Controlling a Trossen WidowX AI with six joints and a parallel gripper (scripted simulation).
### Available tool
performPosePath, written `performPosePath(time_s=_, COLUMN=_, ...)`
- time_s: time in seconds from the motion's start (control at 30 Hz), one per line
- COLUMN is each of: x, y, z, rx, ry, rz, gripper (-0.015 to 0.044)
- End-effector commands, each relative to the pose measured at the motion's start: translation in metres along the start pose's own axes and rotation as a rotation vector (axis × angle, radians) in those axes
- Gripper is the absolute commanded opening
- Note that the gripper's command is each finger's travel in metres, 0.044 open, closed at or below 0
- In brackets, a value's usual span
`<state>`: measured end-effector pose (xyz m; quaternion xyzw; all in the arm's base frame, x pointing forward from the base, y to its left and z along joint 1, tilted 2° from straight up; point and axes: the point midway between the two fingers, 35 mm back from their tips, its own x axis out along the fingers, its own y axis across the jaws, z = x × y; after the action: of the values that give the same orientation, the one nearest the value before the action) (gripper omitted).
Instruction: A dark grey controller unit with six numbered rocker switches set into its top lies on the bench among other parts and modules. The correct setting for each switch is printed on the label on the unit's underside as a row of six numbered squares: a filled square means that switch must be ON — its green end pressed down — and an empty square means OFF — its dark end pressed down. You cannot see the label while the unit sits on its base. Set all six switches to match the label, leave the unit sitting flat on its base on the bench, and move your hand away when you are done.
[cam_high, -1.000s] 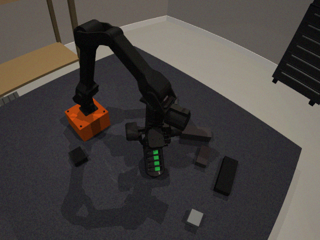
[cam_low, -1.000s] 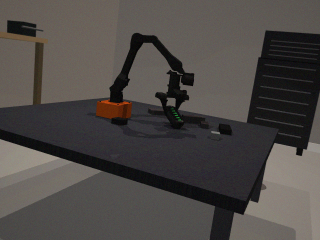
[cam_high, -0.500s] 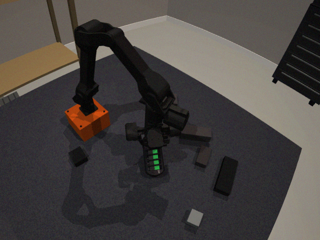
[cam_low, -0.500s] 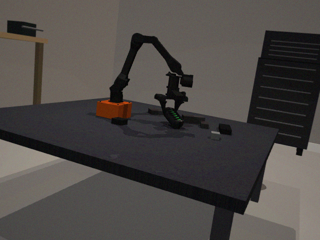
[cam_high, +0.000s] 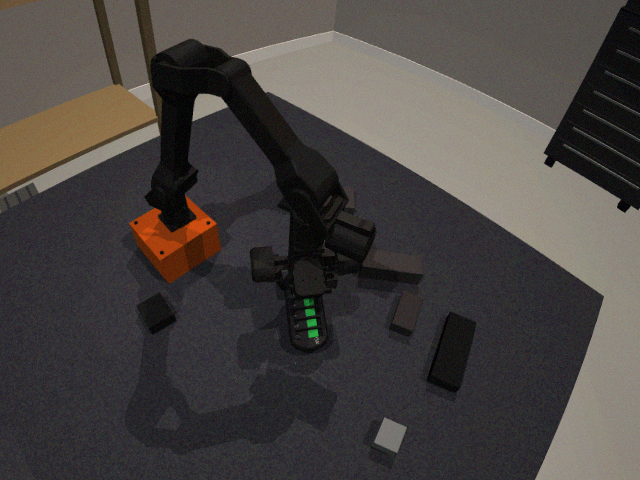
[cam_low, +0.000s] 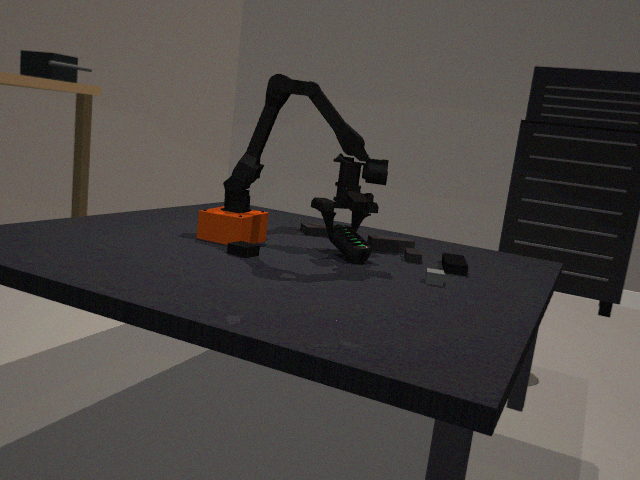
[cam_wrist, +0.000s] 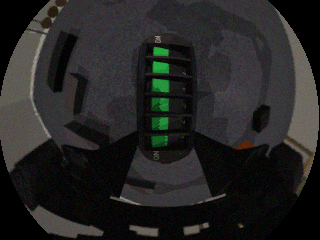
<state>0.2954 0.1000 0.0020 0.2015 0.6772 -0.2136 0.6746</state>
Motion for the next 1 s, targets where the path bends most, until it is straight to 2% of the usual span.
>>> performPosePath(time_s=0.0, x=0.003, y=0.0, z=0.002, rx=0.01, ry=-0.014, rz=-0.001, gripper=0.0338)
performPosePath(time_s=0.97, x=0.023, y=0.0, z=-0.005, rx=0.01, ry=-0.013, rz=-0.001, gripper=0.0338)
